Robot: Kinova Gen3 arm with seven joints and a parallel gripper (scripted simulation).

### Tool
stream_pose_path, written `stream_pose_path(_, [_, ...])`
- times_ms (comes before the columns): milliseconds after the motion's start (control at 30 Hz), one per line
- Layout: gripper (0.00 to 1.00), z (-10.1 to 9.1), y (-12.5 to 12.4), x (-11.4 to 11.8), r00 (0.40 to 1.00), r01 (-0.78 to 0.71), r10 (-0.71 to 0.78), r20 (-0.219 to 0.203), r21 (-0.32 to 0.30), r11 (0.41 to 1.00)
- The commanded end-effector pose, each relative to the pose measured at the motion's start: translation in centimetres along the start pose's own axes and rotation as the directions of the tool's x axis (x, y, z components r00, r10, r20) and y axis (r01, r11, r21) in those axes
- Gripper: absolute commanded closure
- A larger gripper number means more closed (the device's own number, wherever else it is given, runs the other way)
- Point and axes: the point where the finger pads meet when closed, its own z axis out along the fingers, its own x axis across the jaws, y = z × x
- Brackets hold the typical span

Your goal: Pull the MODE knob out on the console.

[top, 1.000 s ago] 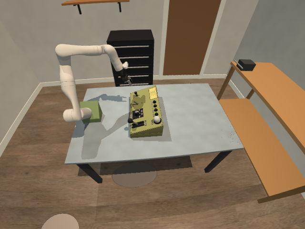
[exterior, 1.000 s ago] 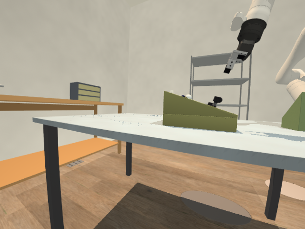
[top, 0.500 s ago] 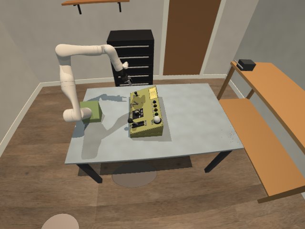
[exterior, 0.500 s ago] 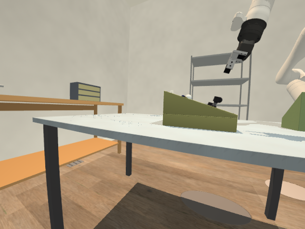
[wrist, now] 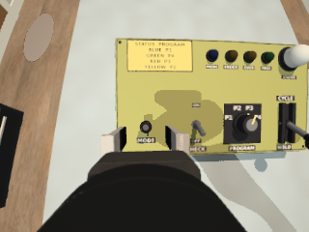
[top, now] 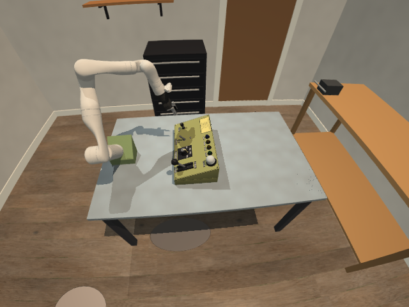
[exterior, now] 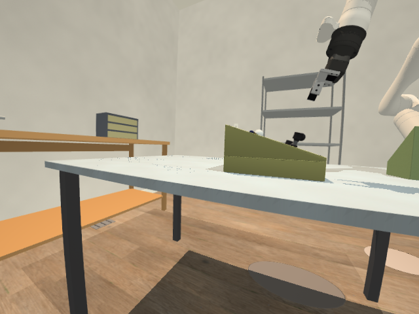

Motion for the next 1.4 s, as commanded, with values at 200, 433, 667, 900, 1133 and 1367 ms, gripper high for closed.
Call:
stream_pose_path(200, [0.0, 0.0, 0.2, -0.1, 1.0, -0.012, 0.012, 0.001, -0.009, 1.0])
stream_pose_path(433, [0.0, 0.0, 0.2, -0.1, 1.0, -0.012, 0.012, 0.001, -0.009, 1.0])
stream_pose_path(667, [0.0, 0.0, 0.2, -0.1, 1.0, -0.012, 0.012, 0.002, -0.009, 1.0])
stream_pose_path(900, [0.0, 0.3, 0.1, -0.1, 1.0, -0.013, 0.013, 0.003, -0.005, 1.0])
stream_pose_path(1133, [0.0, 1.3, 0.2, 0.0, 1.0, -0.014, 0.014, 0.001, -0.007, 1.0])
stream_pose_path(1367, [0.0, 3.0, 0.2, 0.0, 1.0, -0.013, 0.013, -0.002, -0.006, 1.0])
